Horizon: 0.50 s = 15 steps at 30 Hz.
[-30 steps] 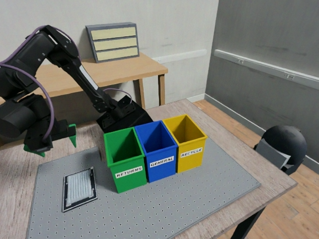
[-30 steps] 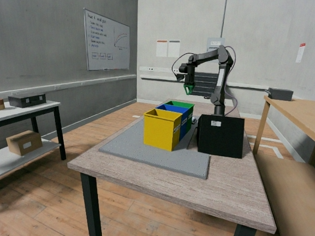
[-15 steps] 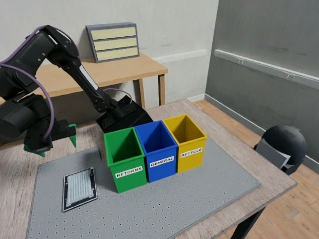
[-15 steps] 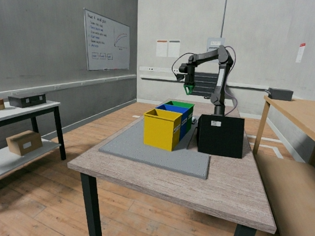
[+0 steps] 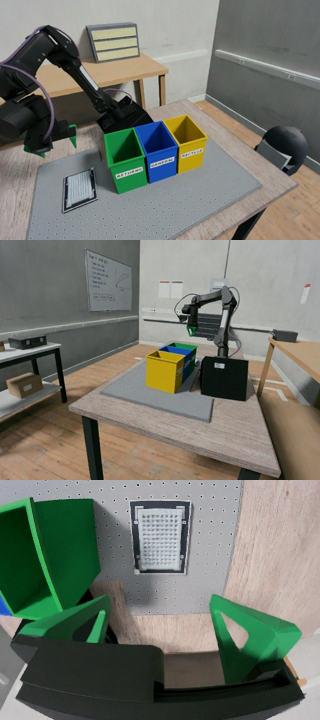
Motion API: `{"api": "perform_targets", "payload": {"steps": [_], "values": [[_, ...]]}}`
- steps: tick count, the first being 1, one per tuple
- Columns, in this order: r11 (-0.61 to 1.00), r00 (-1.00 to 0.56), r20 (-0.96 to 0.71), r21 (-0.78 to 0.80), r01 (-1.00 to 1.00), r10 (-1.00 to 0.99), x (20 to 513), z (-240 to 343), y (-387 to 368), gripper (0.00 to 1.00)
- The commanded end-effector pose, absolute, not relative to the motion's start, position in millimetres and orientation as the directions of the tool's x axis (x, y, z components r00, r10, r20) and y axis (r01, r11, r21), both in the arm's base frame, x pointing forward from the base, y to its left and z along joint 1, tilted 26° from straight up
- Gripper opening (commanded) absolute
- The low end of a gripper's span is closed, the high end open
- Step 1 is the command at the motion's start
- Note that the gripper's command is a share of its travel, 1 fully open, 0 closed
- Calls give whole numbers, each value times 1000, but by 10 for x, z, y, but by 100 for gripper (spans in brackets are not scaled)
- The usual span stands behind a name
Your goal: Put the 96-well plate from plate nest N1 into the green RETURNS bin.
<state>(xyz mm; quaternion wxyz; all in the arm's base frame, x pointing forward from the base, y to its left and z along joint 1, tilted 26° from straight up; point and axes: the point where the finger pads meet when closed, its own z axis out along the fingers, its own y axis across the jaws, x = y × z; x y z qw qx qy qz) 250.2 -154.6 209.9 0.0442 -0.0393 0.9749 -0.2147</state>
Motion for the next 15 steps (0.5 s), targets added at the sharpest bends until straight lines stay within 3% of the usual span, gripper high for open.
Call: {"api": "perform_targets", "payload": {"steps": [1,15], "values": [[902,-987,-120,-429,-48,-110,2561,2176,-1489,100],[905,-990,-94,-421,-58,-107,2548,1937,-1591,100]]}}
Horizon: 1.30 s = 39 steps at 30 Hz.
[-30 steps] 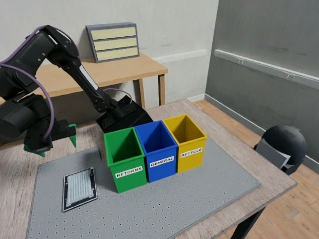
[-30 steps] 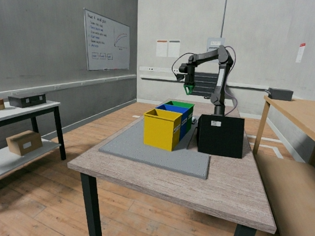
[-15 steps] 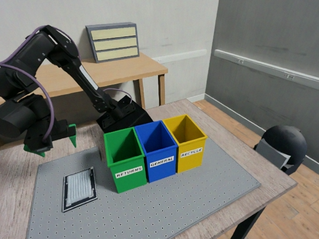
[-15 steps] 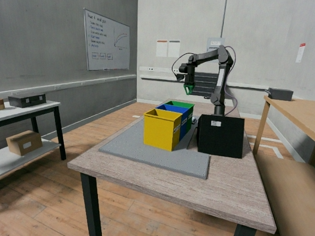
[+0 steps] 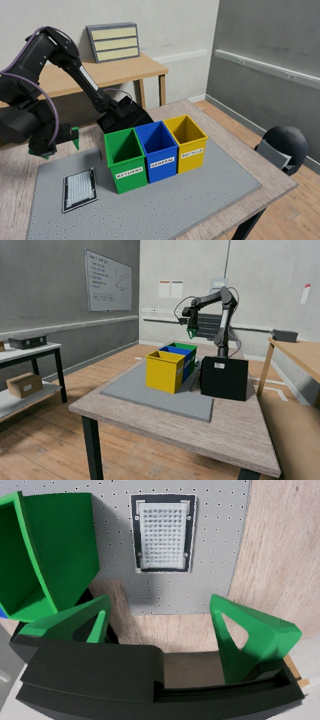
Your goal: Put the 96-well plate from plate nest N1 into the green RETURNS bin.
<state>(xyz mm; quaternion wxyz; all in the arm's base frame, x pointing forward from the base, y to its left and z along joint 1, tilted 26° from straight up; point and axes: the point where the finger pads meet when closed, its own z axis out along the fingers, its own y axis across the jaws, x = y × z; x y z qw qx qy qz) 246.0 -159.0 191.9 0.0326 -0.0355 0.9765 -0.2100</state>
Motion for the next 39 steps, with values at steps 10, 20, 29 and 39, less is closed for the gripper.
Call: {"api": "perform_targets", "payload": {"steps": [10,20,29,39], "values": [[907,-991,-82,-416,-61,-104,2584,1782,-1663,100],[908,-992,-81,-416,-59,-102,2580,1626,-1731,100],[908,-992,-81,-415,-59,-101,2596,1518,-1781,100],[906,-991,-90,-420,-55,-102,2650,1404,-1866,100]]}}
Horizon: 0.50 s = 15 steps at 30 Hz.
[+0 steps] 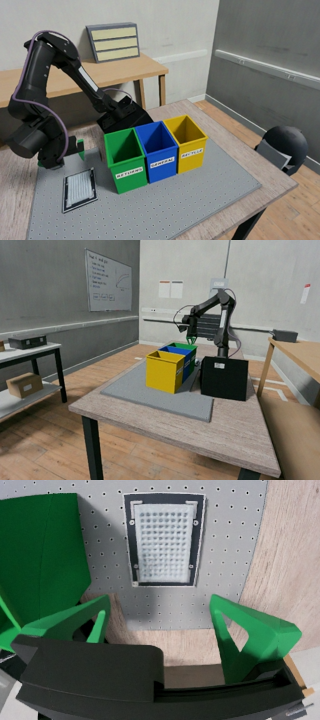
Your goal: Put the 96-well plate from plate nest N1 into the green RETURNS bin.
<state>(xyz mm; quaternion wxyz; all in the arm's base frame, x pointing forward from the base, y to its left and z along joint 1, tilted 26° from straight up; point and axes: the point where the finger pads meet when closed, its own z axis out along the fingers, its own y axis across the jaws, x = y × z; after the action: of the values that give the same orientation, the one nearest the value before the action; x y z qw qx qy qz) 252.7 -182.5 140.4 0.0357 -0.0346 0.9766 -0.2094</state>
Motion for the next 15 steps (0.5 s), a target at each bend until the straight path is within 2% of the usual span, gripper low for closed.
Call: {"api": "perform_targets", "payload": {"steps": [1,15], "values": [[906,-991,-90,-420,-55,-102,2650,1404,-1866,100],[904,-990,-96,-423,-57,-107,2662,1195,-1936,100]]}}
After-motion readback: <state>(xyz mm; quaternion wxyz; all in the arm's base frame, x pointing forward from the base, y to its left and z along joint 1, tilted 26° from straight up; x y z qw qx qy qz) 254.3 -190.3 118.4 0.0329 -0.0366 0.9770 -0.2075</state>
